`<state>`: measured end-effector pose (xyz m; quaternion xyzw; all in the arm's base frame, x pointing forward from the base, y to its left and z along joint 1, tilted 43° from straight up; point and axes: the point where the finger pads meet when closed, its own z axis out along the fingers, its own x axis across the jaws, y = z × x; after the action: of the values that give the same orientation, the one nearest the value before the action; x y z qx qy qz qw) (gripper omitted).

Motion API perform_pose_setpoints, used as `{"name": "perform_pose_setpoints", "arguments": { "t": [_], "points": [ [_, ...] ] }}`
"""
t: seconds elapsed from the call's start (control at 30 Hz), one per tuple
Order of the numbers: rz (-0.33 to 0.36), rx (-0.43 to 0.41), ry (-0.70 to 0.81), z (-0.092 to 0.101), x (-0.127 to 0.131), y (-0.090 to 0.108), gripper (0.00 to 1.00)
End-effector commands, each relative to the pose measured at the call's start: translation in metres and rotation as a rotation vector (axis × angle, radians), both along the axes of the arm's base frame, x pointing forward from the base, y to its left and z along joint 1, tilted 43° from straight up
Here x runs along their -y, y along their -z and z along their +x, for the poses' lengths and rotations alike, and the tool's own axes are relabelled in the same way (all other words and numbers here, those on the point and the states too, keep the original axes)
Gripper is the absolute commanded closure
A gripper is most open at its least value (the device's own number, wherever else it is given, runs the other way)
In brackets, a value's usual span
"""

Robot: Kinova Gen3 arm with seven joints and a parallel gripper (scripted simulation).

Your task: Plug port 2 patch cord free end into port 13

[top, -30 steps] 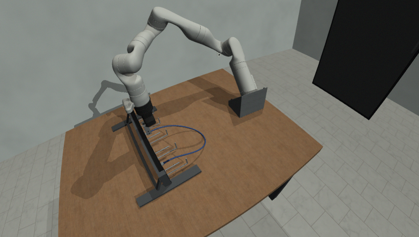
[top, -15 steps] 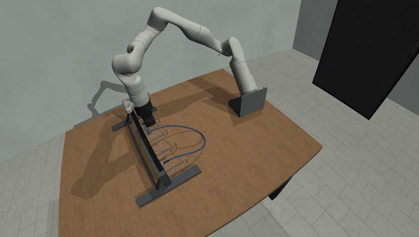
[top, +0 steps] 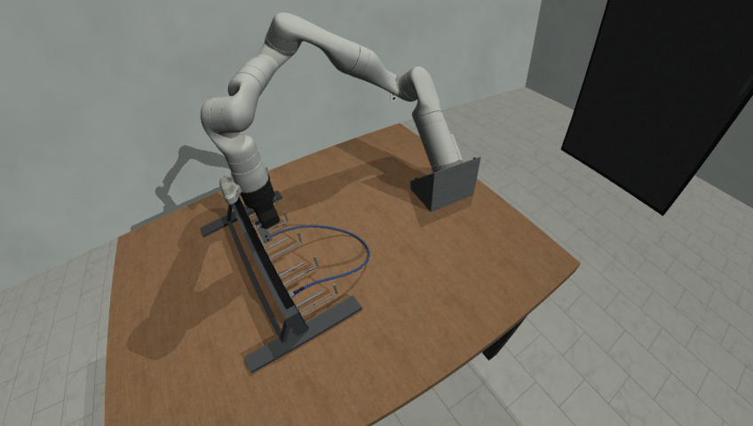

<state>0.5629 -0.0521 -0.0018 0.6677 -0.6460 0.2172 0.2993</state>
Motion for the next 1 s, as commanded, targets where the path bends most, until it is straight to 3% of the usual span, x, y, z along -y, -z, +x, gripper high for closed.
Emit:
{"name": "perform_pose_setpoints", "arguments": {
  "t": [0.0,0.97],
  "points": [
    [0.002,0.005,-0.003,0.0028,-0.0015,-0.0007,1.0],
    [0.004,0.009,-0.004,0.0061,-0.0016,-0.0006,1.0]
  ]
}}
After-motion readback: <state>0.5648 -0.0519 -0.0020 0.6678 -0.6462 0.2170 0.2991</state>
